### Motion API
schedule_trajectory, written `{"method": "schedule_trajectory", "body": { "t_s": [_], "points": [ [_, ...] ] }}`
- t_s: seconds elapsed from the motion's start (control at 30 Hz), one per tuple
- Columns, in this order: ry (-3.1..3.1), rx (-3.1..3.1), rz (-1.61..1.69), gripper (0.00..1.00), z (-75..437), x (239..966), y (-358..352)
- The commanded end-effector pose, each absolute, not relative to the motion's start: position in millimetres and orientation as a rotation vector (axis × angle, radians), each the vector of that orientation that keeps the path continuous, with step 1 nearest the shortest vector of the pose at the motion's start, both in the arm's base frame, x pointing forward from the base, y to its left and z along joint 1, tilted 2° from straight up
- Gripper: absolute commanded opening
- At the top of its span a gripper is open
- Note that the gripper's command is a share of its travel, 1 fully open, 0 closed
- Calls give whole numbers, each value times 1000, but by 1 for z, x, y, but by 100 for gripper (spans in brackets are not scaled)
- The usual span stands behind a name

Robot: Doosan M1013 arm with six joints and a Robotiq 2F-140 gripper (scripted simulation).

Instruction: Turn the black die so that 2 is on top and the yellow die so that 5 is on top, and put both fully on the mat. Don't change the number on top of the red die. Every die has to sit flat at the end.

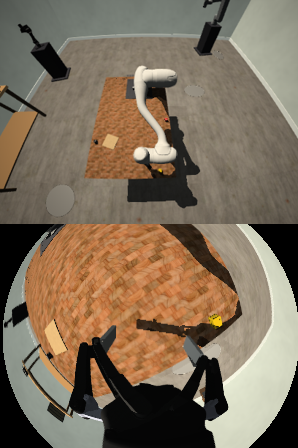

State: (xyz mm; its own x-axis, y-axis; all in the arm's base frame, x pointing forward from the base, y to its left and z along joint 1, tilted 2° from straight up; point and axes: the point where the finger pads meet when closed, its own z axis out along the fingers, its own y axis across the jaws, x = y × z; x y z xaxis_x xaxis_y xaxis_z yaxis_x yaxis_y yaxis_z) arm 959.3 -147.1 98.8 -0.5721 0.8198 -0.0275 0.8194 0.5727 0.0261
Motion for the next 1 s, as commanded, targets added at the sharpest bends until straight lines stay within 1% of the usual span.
{"method": "schedule_trajectory", "body": {
  "t_s": [0.0,0.47,0.97],
  "points": [
    [2754,1437,15,100,99,972,-130],
    [2754,1437,15,100,100,1026,-49],
    [2754,1437,15,100,101,1052,-11]
  ]
}}
